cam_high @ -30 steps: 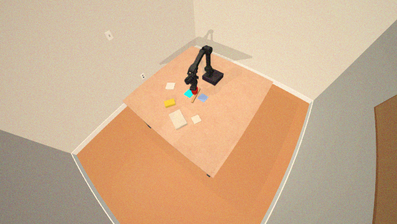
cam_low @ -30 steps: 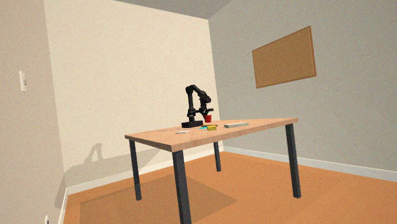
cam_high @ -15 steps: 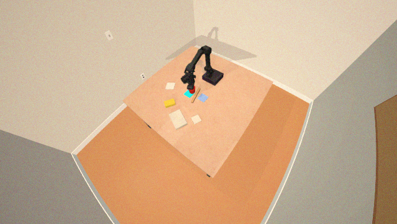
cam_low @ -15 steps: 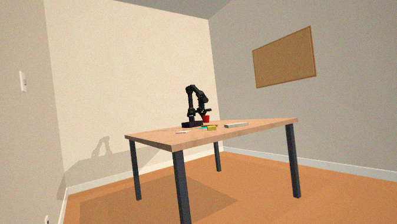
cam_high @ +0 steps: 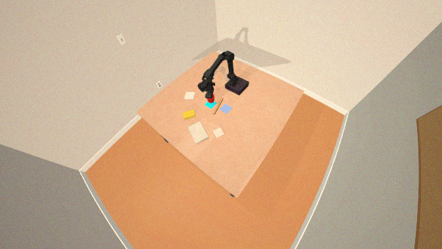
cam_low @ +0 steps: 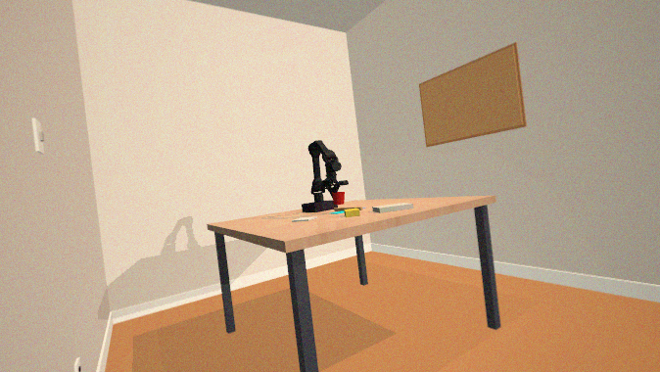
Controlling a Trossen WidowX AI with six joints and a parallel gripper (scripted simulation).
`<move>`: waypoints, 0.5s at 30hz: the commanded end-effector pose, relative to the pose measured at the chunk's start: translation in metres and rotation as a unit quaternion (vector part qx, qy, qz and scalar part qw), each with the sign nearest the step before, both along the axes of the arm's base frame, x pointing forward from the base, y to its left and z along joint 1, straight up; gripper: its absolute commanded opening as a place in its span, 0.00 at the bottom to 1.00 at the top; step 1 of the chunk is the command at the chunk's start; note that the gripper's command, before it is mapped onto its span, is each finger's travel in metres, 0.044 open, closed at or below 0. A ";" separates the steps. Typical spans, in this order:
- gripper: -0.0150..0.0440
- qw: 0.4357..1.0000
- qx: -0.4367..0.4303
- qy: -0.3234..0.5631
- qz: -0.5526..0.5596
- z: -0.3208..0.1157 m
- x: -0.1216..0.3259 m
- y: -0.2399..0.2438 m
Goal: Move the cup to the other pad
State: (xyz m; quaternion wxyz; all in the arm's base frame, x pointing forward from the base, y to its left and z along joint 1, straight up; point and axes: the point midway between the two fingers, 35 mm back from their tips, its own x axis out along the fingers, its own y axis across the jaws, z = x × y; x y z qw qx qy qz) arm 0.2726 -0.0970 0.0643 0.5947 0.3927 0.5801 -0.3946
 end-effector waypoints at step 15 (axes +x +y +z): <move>0.25 1.000 0.000 0.000 0.001 -0.020 0.001 -0.008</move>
